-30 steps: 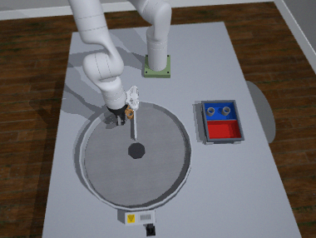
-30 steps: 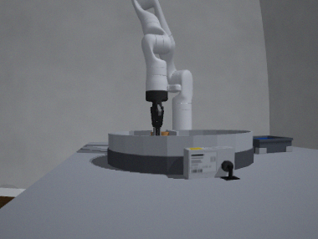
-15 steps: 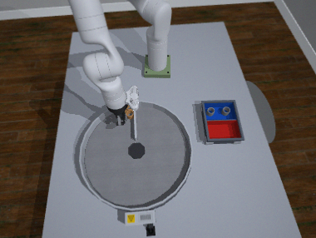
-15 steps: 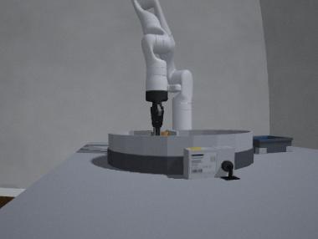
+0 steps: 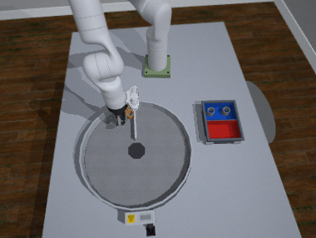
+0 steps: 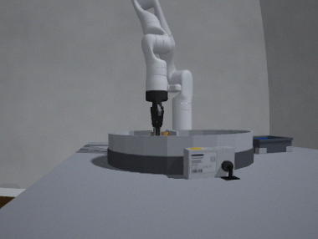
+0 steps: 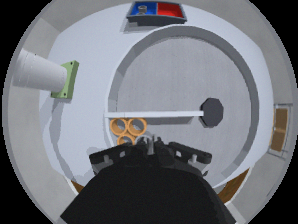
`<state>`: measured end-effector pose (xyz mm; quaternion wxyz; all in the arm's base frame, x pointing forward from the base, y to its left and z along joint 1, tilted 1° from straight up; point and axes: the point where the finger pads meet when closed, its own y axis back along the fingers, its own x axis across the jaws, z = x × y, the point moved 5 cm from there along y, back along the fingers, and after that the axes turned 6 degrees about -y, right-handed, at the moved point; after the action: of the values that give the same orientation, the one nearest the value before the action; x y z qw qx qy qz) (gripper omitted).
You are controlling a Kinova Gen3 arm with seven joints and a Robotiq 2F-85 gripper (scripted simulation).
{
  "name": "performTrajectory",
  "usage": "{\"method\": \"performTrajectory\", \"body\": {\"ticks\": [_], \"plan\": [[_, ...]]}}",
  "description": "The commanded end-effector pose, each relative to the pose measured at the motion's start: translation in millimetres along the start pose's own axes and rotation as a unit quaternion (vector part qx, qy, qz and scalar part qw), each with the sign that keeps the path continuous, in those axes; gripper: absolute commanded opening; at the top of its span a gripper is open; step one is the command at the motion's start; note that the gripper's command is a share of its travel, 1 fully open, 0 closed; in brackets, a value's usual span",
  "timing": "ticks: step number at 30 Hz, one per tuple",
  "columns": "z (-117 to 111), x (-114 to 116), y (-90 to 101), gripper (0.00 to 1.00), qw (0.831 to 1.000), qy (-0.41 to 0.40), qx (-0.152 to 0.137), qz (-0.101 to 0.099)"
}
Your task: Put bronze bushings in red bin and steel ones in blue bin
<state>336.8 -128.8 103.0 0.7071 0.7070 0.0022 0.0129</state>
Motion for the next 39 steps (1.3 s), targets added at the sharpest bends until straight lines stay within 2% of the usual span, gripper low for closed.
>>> {"method": "performTrajectory", "body": {"ticks": [1,39], "plan": [[0.1,0.3,0.5,0.0,1.0,0.0,0.0,0.001],[0.1,0.4,9.4,0.0,1.0,0.0,0.0,0.0]]}}
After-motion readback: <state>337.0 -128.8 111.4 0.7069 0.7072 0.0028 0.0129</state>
